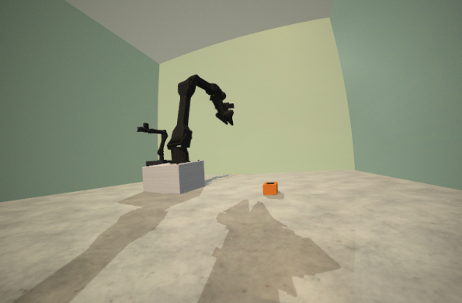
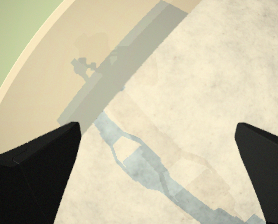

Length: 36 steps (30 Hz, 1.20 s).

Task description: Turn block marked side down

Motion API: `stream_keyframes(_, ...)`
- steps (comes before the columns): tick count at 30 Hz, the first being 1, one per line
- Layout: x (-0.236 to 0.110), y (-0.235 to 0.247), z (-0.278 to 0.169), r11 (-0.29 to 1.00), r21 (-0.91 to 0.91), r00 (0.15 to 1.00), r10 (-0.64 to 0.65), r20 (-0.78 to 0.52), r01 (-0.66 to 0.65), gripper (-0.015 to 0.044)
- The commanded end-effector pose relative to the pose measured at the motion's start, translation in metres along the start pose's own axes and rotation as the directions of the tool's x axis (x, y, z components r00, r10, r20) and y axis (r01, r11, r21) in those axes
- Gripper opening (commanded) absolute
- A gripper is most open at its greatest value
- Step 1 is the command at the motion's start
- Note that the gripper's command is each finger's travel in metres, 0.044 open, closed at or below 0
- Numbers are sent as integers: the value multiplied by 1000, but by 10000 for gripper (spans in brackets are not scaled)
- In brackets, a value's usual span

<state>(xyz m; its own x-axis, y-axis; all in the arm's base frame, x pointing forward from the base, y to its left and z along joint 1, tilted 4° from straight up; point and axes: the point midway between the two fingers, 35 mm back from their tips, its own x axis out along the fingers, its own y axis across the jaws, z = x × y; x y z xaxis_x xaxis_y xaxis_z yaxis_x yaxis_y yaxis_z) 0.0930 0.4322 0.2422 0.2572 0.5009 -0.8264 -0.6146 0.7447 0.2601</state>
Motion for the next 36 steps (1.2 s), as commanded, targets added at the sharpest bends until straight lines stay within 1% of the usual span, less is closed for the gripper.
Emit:
stream_keyframes(1, 24, -62, 29, 995, 30, 995, -99, -6, 99, 440)
stream_keyframes(5, 43, -121, 47, 981, 40, 982, -187, -17, 187, 440)
stream_keyframes(8, 50, -155, 54, 971, 56, 972, -232, -35, 234, 440)
stream_keyframes(11, 58, -208, 59, 950, 90, 954, -292, -74, 298, 440)
stream_keyframes(15, 63, -273, 58, 921, 131, 927, -351, -131, 367, 440)
stream_keyframes(19, 62, -340, 48, 886, 176, 897, -394, -199, 428, 440)
stream_keyframes(27, 47, -463, 2, 810, 272, 838, -420, -348, 519, 440)
stream_keyframes(31, 34, -517, -35, 771, 325, 814, -402, -420, 548, 440)
stream_keyframes(36, 12, -573, -92, 720, 397, 793, -352, -498, 569, 440)
